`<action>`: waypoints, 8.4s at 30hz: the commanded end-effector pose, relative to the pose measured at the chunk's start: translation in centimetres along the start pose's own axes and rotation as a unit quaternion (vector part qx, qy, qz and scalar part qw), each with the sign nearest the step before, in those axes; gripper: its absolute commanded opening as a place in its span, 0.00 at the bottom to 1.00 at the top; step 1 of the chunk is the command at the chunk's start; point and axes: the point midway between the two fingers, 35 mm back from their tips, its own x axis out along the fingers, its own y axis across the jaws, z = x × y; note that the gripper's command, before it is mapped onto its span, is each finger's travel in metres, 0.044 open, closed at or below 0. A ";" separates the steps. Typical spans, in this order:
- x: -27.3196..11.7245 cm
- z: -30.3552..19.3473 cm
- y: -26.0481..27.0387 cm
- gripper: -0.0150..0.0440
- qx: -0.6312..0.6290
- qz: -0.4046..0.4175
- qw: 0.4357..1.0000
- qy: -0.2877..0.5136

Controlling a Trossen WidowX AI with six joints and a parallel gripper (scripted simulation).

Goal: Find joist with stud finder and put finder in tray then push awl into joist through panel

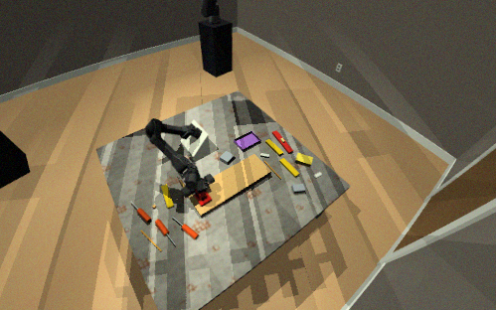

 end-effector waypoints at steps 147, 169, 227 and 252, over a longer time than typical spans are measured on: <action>-4.0 -22.7 50.9 0.34 -0.678 0.206 0.706 -0.003; -13.3 -20.1 50.8 1.00 -0.678 0.208 0.705 -0.004; -2.6 -12.8 -5.2 1.00 0.009 -0.003 0.984 0.175; 0.8 -13.7 -5.3 1.00 0.009 -0.004 0.984 0.175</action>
